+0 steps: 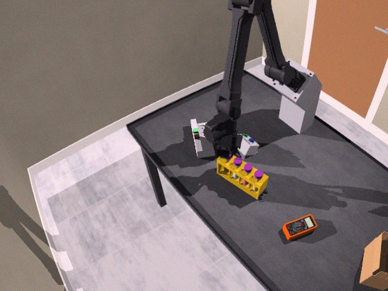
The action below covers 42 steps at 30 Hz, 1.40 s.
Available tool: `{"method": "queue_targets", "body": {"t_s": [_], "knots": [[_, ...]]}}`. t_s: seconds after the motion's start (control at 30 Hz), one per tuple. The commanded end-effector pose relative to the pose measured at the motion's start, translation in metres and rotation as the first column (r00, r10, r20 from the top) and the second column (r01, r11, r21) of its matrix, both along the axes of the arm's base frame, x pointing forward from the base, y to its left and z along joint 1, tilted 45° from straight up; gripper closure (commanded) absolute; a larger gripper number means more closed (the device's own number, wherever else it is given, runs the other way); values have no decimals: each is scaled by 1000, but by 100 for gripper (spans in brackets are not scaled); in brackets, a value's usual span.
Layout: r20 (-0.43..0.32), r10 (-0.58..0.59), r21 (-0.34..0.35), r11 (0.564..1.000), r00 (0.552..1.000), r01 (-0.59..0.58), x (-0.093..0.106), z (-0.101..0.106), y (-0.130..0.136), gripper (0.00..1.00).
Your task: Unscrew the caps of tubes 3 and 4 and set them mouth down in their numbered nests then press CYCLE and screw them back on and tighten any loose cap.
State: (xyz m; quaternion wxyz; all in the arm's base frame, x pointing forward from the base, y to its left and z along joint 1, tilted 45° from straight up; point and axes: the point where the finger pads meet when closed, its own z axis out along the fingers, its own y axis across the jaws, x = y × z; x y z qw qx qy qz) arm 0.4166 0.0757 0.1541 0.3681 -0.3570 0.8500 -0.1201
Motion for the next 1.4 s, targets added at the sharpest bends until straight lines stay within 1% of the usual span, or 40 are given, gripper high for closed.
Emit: {"method": "queue_targets", "body": {"t_s": [0.0, 0.13, 0.2, 0.3, 0.4, 0.53, 0.67, 0.7, 0.77, 0.9, 1.07, 1.1, 1.37], "knots": [[-40, -178, 193, 964, 983, 183, 0, 2, 4, 100], [-83, -301, 317, 896, 950, 311, 1, 2, 4, 100], [-83, -301, 317, 896, 950, 311, 1, 2, 4, 100], [-131, -392, 410, 815, 910, 410, 1, 3, 4, 100], [-186, -469, 488, 719, 864, 495, 1, 3, 4, 100], [-264, -549, 570, 575, 793, 587, 2, 3, 5, 100], [-350, -606, 626, 416, 714, 660, 2, 2, 5, 100], [-362, -612, 633, 392, 703, 667, 2, 3, 5, 100], [-362, -612, 633, 392, 703, 667, 2, 3, 5, 100], [-461, -645, 666, 202, 610, 718, 2, 3, 5, 100], [-586, -648, 667, -45, 487, 743, 2, 2, 5, 100], [-591, -647, 666, -55, 481, 744, 2, 2, 5, 100], [-591, -646, 667, -55, 483, 743, 2, 3, 5, 100]]}}
